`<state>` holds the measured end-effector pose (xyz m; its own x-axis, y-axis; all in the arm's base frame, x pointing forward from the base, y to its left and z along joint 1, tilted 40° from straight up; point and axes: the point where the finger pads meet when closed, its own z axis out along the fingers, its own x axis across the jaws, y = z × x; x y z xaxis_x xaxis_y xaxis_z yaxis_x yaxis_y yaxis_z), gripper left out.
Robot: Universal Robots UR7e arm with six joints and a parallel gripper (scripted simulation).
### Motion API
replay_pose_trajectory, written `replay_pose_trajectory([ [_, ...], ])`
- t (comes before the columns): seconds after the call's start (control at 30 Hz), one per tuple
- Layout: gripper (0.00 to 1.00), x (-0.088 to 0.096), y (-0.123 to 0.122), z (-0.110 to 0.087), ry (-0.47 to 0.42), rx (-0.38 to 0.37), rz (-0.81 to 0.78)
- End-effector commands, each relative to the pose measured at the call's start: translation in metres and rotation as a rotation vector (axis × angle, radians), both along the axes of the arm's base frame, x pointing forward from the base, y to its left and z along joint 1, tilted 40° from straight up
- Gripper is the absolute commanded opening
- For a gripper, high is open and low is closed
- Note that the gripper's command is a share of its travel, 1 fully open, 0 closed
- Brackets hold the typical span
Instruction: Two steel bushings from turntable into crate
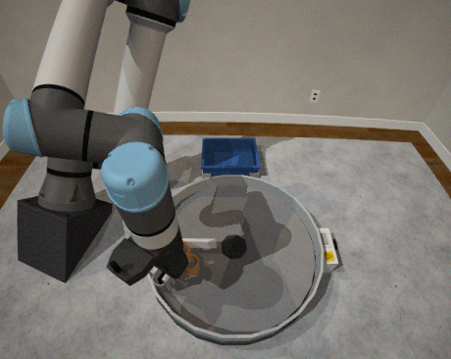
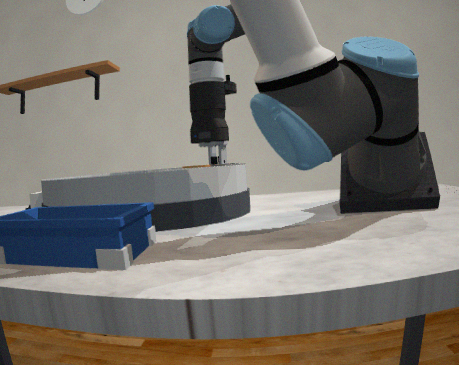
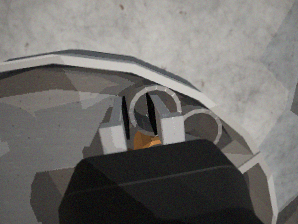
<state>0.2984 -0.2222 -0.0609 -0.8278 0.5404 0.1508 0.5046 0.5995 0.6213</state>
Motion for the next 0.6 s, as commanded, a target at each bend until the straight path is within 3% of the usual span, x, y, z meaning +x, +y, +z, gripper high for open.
replay_pose_trajectory([
  [0.0, 0.45, 0.0005, 0.0004, -0.0012, 0.0, -0.001, -0.001],
  [0.57, 0.45, 0.0031, -0.0015, -0.0015, 0.0, -0.001, -0.001],
])
